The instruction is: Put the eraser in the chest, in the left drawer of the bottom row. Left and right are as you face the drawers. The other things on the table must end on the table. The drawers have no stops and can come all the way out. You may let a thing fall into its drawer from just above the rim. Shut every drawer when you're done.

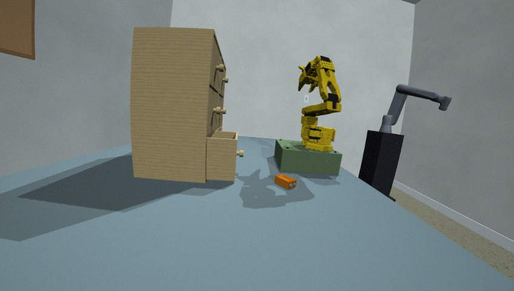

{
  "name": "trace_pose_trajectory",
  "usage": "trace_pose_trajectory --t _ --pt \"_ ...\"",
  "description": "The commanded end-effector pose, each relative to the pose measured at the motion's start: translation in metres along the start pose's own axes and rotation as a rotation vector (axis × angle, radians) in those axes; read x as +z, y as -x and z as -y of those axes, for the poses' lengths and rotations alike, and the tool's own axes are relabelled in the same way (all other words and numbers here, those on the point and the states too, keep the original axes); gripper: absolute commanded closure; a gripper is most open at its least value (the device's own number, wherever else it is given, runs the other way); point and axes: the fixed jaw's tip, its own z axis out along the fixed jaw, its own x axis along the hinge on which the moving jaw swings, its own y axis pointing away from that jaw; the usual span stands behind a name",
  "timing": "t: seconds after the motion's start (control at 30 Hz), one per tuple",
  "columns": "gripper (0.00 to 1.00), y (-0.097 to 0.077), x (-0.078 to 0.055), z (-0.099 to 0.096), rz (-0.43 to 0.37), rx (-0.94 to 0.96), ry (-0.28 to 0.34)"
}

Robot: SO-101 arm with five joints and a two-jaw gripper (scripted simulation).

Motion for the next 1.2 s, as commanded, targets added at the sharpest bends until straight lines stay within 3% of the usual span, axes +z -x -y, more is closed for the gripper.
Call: trace_pose_trajectory --t 0.0,0.47,0.97,1.03,1.17 --pt "0.73 0.000 0.000 0.002 0.000 0.010 -0.015" --pt "0.73 0.000 0.000 0.002 0.000 0.010 -0.015" --pt "0.73 0.008 0.054 0.004 -0.297 -0.442 0.065" --pt "0.73 0.008 0.054 0.004 -0.297 -0.442 0.065" --pt "0.73 0.006 0.072 0.005 -0.371 -0.560 0.110"
